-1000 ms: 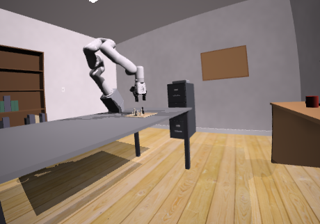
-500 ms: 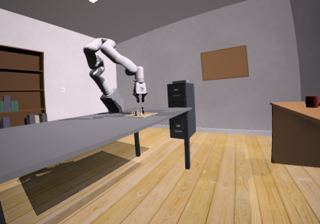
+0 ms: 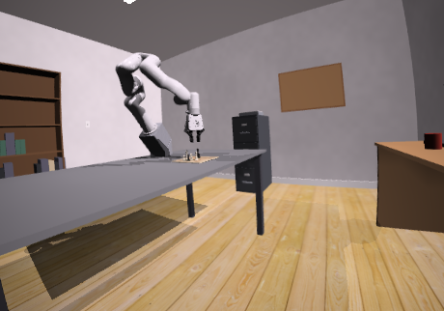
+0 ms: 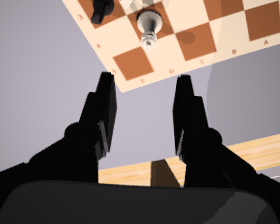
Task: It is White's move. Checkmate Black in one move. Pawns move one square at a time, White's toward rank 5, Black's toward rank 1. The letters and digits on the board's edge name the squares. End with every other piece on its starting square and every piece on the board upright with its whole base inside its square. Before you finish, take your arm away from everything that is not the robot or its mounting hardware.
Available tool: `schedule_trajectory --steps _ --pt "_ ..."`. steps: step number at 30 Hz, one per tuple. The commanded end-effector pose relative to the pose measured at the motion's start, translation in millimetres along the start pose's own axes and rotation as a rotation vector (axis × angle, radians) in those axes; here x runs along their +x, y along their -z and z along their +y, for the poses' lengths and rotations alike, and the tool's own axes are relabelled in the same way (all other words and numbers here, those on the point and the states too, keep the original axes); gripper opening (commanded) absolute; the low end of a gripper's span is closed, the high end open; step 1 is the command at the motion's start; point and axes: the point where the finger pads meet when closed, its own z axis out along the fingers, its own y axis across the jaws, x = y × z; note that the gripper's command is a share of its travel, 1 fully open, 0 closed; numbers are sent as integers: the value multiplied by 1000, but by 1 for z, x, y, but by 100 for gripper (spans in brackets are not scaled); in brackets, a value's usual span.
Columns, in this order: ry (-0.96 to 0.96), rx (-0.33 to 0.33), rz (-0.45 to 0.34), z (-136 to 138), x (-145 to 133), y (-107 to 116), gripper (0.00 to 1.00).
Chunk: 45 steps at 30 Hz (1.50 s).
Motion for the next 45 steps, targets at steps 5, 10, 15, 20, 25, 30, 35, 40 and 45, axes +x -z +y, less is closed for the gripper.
schedule_trajectory --steps 5,10,15,20,25,30,35,40,45 --pt "-1 -2 -2 1 -1 1 42" --pt "-2 -2 -2 1 -1 1 42" --pt "-5 -2 -3 1 -1 0 42" --pt "-9 -2 -3 1 -1 -1 42" --pt "-17 -2 -3 1 -1 -5 42" --pt "-17 -2 -3 1 -1 -13 42" --pt "-17 -2 -3 1 -1 -21 42" --pt "-17 -2 -3 1 0 -27 42" --pt "-17 -2 -3 1 0 -36 42"
